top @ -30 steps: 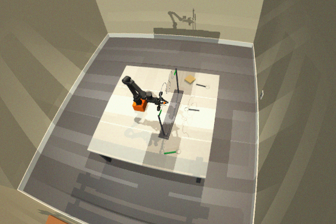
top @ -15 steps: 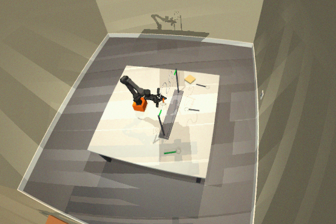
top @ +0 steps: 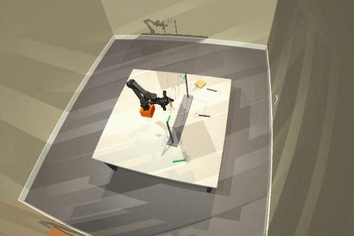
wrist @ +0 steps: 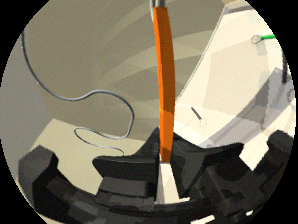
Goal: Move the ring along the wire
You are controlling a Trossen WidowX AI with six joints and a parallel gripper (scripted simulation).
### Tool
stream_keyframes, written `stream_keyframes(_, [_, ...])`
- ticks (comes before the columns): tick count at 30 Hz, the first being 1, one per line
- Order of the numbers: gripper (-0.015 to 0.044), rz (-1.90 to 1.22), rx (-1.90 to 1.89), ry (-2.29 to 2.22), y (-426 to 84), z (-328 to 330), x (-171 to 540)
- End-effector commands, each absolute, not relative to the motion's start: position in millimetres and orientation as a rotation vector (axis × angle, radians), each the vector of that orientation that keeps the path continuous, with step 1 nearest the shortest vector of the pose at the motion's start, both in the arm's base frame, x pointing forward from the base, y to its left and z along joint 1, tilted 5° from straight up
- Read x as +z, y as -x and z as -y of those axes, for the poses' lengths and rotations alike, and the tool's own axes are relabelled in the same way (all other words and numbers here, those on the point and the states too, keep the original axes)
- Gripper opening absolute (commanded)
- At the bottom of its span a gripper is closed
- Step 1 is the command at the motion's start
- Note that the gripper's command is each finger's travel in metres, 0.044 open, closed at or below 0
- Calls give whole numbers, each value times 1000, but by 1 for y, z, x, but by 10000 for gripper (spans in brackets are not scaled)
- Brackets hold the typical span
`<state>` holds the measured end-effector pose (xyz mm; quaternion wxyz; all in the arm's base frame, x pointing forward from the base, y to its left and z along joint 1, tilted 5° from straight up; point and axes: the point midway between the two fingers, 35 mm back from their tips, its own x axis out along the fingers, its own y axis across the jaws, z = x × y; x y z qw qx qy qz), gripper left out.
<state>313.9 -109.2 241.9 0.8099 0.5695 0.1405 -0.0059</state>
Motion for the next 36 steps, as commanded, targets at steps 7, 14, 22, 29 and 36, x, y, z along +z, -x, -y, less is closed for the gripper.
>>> stream_keyframes(7, [-150,-338,77,-1333,-306,105,269])
stream_keyframes(14, [-150,-325,104,-1417,-307,103,282])
stream_keyframes(22, [-150,-309,121,-1484,-308,102,294])
stream_keyframes(29, [-150,-293,140,-1552,-308,101,305])
stream_keyframes(36, [-150,-277,158,-1618,-309,102,316])
